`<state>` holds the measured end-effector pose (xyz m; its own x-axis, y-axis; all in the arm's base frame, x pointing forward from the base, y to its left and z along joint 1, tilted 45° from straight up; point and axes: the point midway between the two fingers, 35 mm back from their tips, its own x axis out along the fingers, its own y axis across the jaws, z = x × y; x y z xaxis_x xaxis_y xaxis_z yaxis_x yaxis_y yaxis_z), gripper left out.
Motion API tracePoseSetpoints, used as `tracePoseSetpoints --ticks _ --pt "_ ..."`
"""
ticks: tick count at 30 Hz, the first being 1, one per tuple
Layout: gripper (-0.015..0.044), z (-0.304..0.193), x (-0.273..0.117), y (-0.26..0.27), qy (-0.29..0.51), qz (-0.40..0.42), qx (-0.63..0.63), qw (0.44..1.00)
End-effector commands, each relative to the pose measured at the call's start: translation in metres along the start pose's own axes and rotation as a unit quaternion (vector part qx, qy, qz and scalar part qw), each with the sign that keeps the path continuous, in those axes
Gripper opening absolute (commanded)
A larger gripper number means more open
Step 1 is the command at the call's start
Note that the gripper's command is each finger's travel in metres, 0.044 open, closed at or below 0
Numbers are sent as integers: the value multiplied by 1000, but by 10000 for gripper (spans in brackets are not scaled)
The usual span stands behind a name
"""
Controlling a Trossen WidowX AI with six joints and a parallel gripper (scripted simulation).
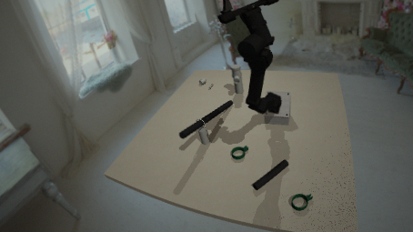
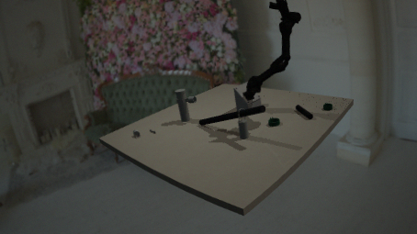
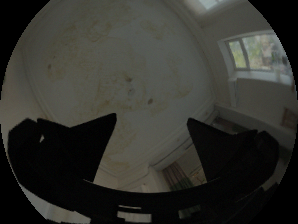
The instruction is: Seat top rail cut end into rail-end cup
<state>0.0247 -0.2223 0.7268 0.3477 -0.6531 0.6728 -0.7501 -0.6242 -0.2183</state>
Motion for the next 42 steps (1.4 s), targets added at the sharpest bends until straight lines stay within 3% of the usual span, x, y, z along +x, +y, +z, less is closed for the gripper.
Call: tracePoseSetpoints --ticks 1,9,16,22,30,42 --pt "440 33 9 16 -34 8 88 995" --pt "440 116 22 44 -127 46 261 956" --pt "440 159 26 39 -178 51 333 925" --pt "440 223 24 38 -248 86 431 863" --pt "440 341 -2 20 -371 178 579 704" --pt "440 503 -115 -44 -505 413 676 342"
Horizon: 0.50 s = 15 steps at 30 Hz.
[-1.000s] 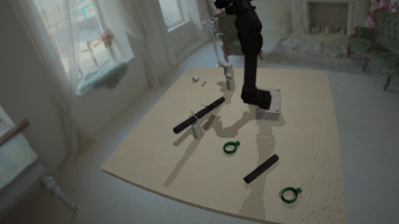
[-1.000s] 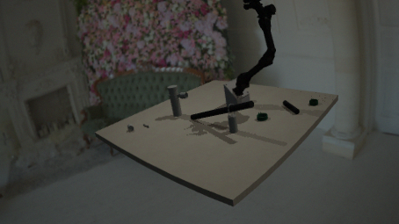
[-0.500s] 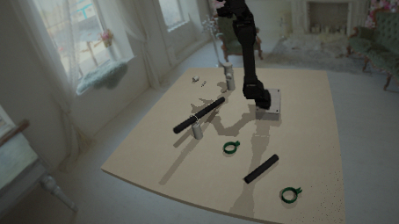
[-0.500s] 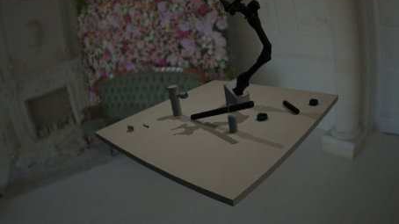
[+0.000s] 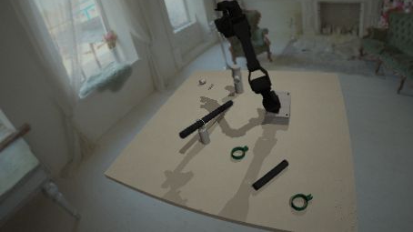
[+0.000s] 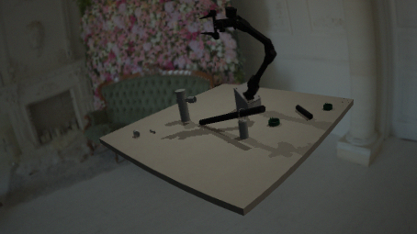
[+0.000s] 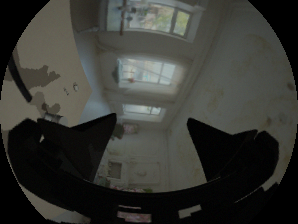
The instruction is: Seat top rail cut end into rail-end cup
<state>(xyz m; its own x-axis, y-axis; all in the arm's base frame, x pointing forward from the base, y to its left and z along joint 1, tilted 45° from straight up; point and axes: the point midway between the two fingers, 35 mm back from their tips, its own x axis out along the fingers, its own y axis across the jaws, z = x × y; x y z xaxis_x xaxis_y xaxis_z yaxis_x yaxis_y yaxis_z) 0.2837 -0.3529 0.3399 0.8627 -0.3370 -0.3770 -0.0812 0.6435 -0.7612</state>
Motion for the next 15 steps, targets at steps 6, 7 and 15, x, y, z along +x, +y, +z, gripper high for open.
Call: tracePoseSetpoints --ticks 6,7,15 --pt "440 12 59 128 -3 212 238 948" --pt "440 14 63 144 2 237 263 935" --pt "440 40 67 272 102 426 454 776"
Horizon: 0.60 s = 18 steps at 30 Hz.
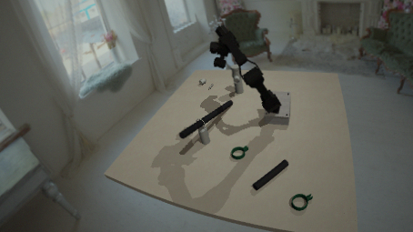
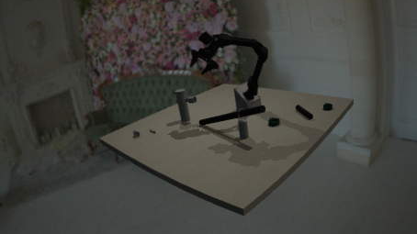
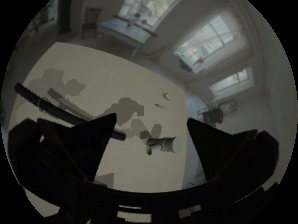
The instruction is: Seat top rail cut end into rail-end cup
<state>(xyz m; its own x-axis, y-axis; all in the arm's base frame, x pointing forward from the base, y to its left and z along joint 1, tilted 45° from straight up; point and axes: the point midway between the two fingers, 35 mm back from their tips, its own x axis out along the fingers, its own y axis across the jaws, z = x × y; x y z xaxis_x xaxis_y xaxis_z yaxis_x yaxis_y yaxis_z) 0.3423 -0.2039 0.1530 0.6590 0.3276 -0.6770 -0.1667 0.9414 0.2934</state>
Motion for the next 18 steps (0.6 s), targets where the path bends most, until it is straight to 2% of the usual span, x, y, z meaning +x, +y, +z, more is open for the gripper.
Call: tracePoseSetpoints --ticks 1,5,11,14,18 --pt "440 -29 34 32 56 72 108 990" --pt "440 -56 57 66 122 127 210 962" --pt "440 -57 58 68 125 129 214 960" --pt "440 -60 60 61 122 135 180 967" --pt "440 -70 64 40 109 158 59 980"
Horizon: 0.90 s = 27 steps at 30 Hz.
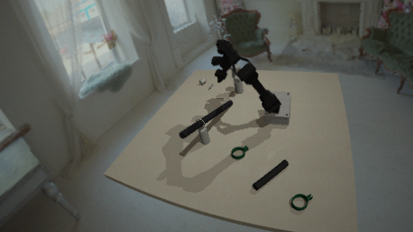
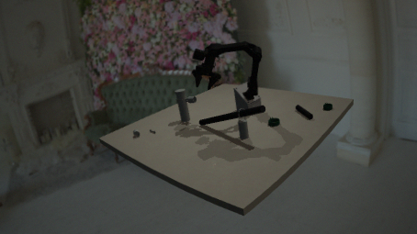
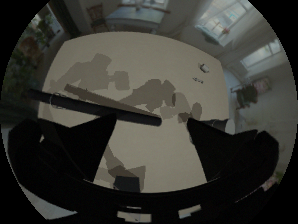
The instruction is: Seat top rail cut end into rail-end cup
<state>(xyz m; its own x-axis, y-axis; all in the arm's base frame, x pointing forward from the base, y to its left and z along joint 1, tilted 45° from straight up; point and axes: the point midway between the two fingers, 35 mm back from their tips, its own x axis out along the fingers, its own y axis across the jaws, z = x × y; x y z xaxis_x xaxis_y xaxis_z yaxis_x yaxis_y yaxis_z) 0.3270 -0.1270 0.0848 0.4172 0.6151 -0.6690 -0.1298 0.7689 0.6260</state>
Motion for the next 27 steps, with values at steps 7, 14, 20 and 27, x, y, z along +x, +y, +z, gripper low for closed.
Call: tracePoseSetpoints --ticks 7,14,20,27 --pt "440 -17 -3 -62 0 27 -306 952" --pt "440 -39 -1 -107 -23 49 -531 845" --pt "440 -63 0 -141 -58 56 -701 709" --pt "440 -73 2 -153 -75 53 -761 642"
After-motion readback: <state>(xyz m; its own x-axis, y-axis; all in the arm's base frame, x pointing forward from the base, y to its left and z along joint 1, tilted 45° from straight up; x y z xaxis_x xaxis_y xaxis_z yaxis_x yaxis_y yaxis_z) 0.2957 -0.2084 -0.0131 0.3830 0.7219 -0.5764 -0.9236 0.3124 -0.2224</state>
